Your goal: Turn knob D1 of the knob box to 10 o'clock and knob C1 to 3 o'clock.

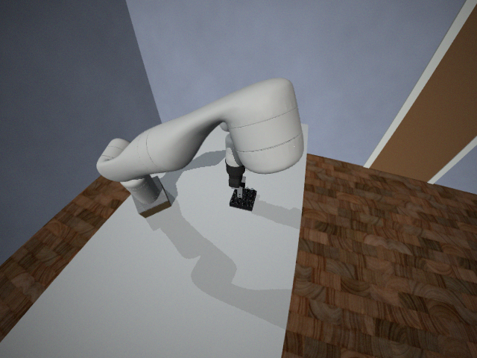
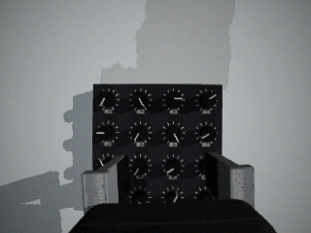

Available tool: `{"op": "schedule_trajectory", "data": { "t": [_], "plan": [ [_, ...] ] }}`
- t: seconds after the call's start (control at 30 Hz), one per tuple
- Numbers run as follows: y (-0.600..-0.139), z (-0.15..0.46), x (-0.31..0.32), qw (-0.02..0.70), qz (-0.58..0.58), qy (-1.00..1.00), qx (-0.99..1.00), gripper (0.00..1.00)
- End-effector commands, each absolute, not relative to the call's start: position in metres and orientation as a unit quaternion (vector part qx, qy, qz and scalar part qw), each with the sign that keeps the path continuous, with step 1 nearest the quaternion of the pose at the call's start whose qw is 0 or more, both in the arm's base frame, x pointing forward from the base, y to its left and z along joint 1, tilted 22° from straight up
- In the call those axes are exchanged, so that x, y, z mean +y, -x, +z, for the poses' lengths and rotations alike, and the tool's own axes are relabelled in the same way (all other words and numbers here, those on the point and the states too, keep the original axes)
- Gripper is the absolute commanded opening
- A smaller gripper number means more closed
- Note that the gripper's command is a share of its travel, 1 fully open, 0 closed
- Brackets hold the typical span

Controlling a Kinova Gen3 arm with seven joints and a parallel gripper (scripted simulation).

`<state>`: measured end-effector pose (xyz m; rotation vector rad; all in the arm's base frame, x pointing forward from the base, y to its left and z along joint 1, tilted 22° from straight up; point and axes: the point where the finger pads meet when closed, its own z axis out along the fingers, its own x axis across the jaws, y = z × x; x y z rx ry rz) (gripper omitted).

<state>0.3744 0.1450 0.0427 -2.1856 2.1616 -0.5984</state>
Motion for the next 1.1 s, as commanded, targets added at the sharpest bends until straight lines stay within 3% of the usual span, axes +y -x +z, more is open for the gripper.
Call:
{"op": "schedule_trajectory", "data": {
  "t": [0.0, 1.07],
  "plan": [
    [-0.375, 0.043, 0.146, 0.006, -0.191, 0.698, 0.69, 1.0],
    [-0.331, 0.03, 0.145, 0.006, -0.191, 0.698, 0.69, 1.0]
  ]
}}
